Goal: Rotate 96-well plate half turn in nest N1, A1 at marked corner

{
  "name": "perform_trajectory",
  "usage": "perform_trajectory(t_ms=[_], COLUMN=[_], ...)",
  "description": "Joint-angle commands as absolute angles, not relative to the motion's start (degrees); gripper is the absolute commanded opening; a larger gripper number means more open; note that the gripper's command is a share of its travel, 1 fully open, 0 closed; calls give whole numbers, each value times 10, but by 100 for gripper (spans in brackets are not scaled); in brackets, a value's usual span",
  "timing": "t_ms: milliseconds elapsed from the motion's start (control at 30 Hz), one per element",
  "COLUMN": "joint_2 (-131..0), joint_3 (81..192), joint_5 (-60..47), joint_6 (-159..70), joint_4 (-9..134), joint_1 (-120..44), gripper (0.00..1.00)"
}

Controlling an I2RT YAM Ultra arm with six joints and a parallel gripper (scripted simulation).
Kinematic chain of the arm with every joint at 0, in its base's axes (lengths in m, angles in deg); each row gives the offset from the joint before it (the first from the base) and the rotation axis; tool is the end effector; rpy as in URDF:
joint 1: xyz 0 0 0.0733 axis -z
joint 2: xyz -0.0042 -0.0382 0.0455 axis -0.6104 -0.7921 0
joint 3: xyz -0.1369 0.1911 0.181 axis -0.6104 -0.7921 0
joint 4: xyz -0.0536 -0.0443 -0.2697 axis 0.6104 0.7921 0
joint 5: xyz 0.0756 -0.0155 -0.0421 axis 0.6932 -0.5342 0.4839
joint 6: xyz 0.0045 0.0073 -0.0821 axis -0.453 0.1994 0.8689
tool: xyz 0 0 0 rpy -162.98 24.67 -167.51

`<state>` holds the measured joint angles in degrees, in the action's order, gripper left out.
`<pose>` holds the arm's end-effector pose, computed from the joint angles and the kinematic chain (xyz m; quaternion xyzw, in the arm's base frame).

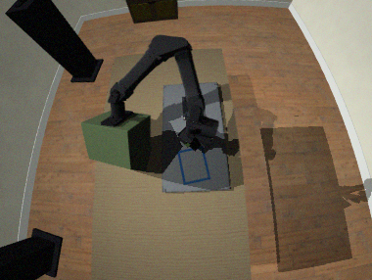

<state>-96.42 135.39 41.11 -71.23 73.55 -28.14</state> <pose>0.3747 -0.0074 -0.0152 -0.3018 -0.8616 -0.3944 0.1049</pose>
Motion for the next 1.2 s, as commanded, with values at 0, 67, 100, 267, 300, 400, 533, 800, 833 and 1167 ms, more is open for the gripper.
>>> perform_trajectory(t_ms=[0, 67, 100, 267, 300, 400, 533, 800, 833, 1167], joint_2=[-937, -925, -919, -901, -895, -877, -854, -815, -815, -763], joint_3=[1349, 1341, 1338, 1328, 1325, 1316, 1306, 1292, 1292, 1280], joint_5=[411, 412, 412, 412, 412, 412, 412, 410, 410, 405], joint_6=[-641, -613, -599, -557, -543, -501, -493, -530, -530, -584], joint_4=[727, 724, 723, 719, 718, 716, 713, 710, 710, 711], joint_1=[-277, -284, -287, -298, -301, -312, -326, -351, -351, -388], gripper=[0, 0, 0, 0, 0, 0, 0, 0, 0, 0])
